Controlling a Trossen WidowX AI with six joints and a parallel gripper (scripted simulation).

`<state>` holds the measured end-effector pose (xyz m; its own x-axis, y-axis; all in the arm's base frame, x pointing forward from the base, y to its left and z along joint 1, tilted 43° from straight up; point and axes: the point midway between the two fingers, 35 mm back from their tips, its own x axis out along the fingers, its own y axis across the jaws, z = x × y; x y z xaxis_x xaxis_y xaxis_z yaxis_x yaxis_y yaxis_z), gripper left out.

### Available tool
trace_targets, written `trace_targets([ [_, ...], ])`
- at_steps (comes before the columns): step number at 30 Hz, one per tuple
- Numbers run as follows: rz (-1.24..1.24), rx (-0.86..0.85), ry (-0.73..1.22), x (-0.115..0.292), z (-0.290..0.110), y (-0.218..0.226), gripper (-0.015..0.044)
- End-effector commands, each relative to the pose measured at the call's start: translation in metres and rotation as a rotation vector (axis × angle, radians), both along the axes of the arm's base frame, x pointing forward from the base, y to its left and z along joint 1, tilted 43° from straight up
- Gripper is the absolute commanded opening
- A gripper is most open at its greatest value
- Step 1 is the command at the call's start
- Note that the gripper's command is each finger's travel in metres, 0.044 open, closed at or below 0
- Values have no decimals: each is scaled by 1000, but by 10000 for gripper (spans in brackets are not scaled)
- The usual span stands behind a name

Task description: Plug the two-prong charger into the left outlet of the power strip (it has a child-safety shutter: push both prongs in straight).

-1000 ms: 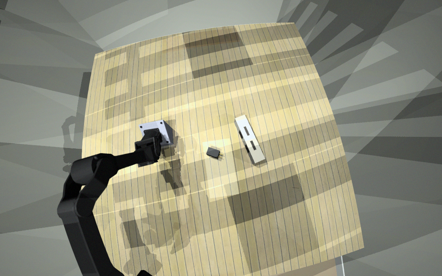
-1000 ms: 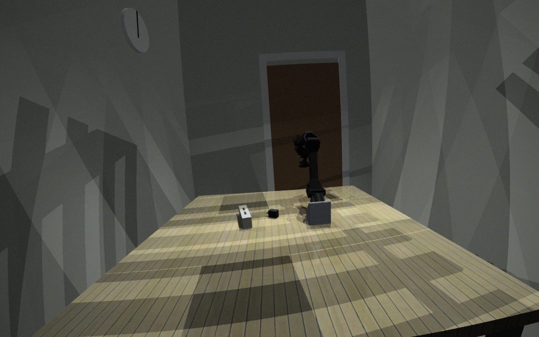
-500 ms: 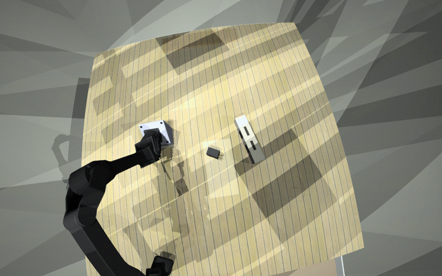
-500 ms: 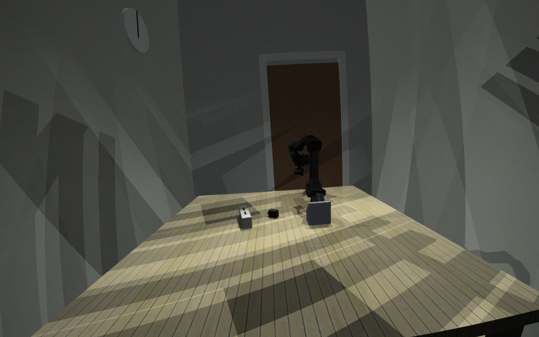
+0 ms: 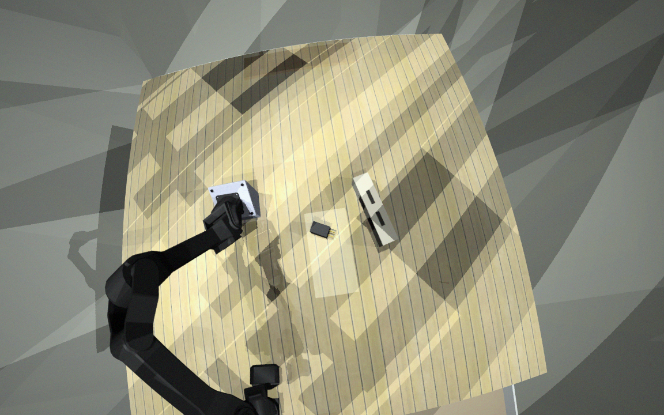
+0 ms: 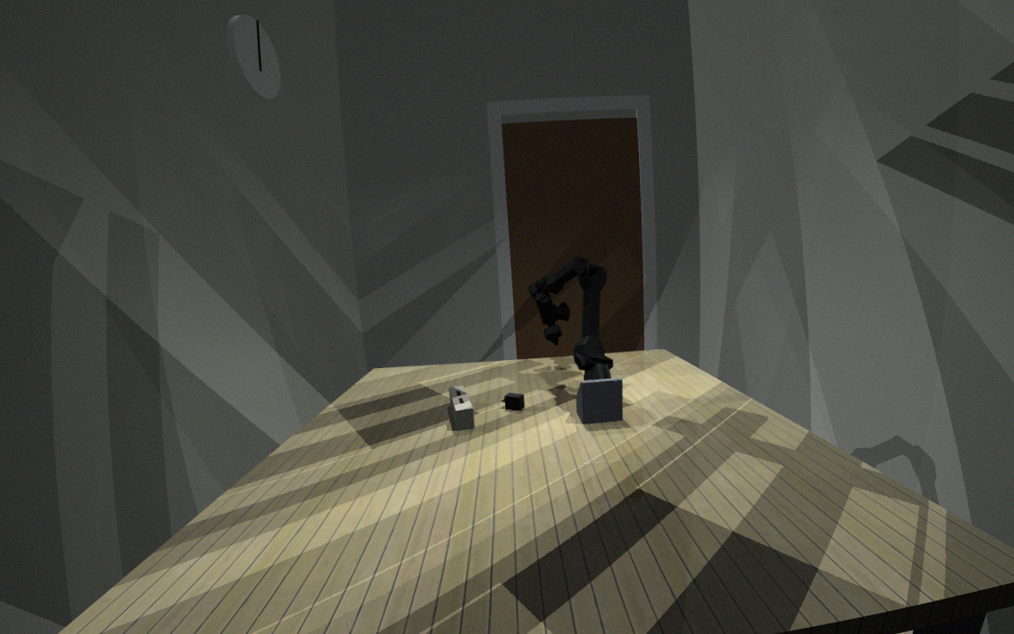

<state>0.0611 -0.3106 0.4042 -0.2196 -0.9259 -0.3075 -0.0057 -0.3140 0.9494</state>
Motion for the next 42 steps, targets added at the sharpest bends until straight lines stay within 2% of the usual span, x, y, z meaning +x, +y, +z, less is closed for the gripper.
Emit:
trace_targets([
  [1, 65, 59, 64, 18, -17, -1, 440],
  [21, 389, 285, 398, 101, -91, 21, 440],
  [42, 741, 449, 805, 165, -165, 75, 440],
])
